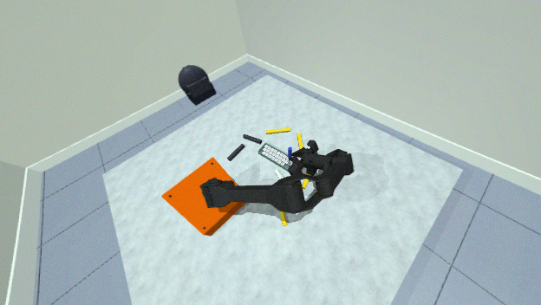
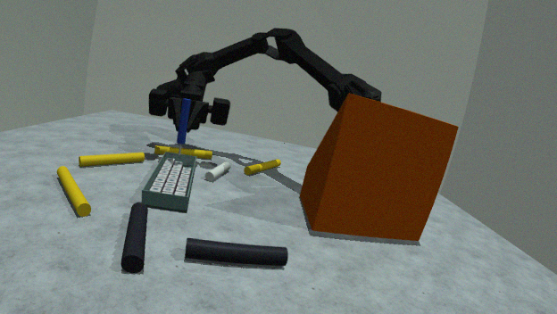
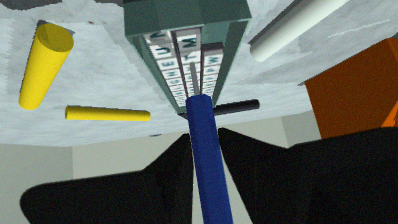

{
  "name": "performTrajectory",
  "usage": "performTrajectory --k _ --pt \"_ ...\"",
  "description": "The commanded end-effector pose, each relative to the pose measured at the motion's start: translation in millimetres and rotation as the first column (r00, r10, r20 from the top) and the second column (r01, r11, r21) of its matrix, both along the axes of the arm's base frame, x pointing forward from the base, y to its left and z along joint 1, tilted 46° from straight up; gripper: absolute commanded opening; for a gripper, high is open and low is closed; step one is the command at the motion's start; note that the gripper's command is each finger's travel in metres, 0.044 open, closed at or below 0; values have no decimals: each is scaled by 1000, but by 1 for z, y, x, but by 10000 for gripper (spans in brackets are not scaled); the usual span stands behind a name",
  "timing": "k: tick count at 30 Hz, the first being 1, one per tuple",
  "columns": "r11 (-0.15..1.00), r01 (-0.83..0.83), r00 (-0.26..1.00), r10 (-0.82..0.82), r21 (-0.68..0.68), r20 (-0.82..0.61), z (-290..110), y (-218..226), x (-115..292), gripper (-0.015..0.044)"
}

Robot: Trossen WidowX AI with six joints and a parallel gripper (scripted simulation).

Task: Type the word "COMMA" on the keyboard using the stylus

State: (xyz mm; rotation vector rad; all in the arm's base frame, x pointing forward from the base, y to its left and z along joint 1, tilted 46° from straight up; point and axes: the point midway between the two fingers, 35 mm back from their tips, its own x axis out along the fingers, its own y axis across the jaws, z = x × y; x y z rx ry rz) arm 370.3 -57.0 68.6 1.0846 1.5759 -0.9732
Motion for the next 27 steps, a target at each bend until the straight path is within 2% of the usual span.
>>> performTrajectory --k 1,27 --pt "1000 -5 1000 5 -1 0 -2 -2 1 81" --pt "1000 -5 1000 5 -1 0 -9 -9 2 81"
